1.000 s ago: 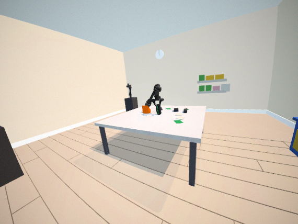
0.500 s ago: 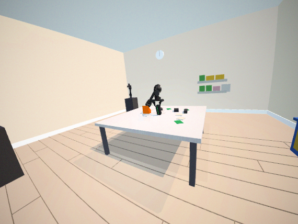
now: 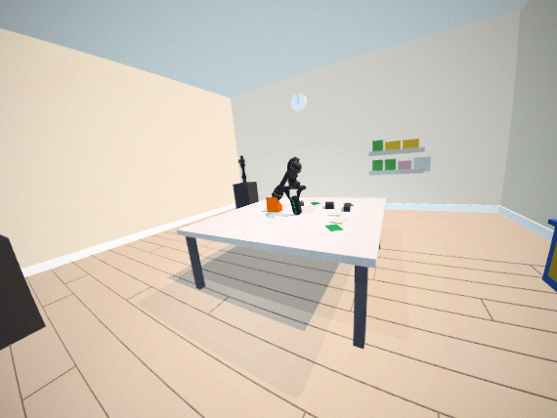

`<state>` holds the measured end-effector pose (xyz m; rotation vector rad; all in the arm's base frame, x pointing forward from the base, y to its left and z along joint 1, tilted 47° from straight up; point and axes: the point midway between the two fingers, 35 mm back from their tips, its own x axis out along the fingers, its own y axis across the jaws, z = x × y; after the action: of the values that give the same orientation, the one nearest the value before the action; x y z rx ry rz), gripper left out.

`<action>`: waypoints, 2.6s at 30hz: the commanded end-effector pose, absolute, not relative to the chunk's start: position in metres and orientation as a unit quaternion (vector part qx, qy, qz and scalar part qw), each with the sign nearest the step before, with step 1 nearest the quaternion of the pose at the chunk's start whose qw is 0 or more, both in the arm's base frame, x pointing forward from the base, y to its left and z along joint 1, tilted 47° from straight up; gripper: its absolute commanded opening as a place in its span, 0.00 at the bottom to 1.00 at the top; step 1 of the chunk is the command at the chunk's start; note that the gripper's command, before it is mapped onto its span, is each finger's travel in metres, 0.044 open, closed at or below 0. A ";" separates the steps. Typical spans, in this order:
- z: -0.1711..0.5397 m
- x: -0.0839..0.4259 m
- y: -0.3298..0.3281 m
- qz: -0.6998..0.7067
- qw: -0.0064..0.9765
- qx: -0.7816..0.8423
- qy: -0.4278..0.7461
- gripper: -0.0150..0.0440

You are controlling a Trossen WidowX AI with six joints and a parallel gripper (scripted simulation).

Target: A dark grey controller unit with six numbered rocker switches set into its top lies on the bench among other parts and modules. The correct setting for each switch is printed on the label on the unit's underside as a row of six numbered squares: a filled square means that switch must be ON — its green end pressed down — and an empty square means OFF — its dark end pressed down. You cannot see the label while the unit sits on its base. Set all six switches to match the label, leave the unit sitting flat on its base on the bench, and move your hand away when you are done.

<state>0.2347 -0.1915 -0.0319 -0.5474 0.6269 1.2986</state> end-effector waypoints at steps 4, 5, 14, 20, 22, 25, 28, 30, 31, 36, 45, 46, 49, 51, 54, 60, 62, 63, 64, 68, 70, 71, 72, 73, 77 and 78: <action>-0.042 0.233 -0.189 0.592 0.715 -0.239 0.286 0.83; -0.042 0.233 -0.190 0.592 0.715 -0.239 0.286 0.83; -0.049 0.232 -0.192 0.592 0.715 -0.239 0.286 0.83; -0.054 0.232 -0.193 0.592 0.715 -0.239 0.286 0.83; -0.055 0.232 -0.194 0.592 0.715 -0.239 0.286 0.83; -0.057 0.232 -0.194 0.592 0.715 -0.239 0.286 0.83; -0.060 0.232 -0.195 0.591 0.715 -0.239 0.286 0.83; -0.061 0.232 -0.195 0.591 0.715 -0.239 0.286 0.83; -0.062 0.232 -0.196 0.591 0.715 -0.239 0.286 0.83; -0.066 0.232 -0.196 0.591 0.715 -0.240 0.286 0.83; -0.073 0.231 -0.197 0.591 0.715 -0.240 0.286 0.83; -0.074 0.231 -0.198 0.591 0.715 -0.240 0.286 0.83; -0.076 0.231 -0.198 0.591 0.715 -0.240 0.286 0.83; -0.078 0.231 -0.198 0.591 0.715 -0.240 0.286 0.83; -0.080 0.231 -0.198 0.591 0.715 -0.240 0.286 0.83; -0.085 0.231 -0.198 0.591 0.715 -0.240 0.286 0.83; -0.086 0.231 -0.199 0.591 0.715 -0.240 0.286 0.83; -0.087 0.231 -0.199 0.591 0.715 -0.240 0.286 0.83; -0.088 0.231 -0.199 0.591 0.715 -0.240 0.286 0.83; -0.091 0.231 -0.199 0.591 0.715 -0.240 0.286 0.83; -0.093 0.231 -0.199 0.591 0.715 -0.240 0.286 0.83; -0.094 0.231 -0.198 0.591 0.715 -0.240 0.286 0.83; -0.094 0.231 -0.198 0.591 0.715 -0.240 0.286 0.83; -0.095 0.231 -0.198 0.591 0.715 -0.240 0.286 0.83; -0.098 0.231 -0.198 0.591 0.715 -0.240 0.286 0.83; -0.099 0.231 -0.198 0.591 0.715 -0.240 0.286 0.83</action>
<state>0.2319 -0.2054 -0.0929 -0.5503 0.6431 1.2872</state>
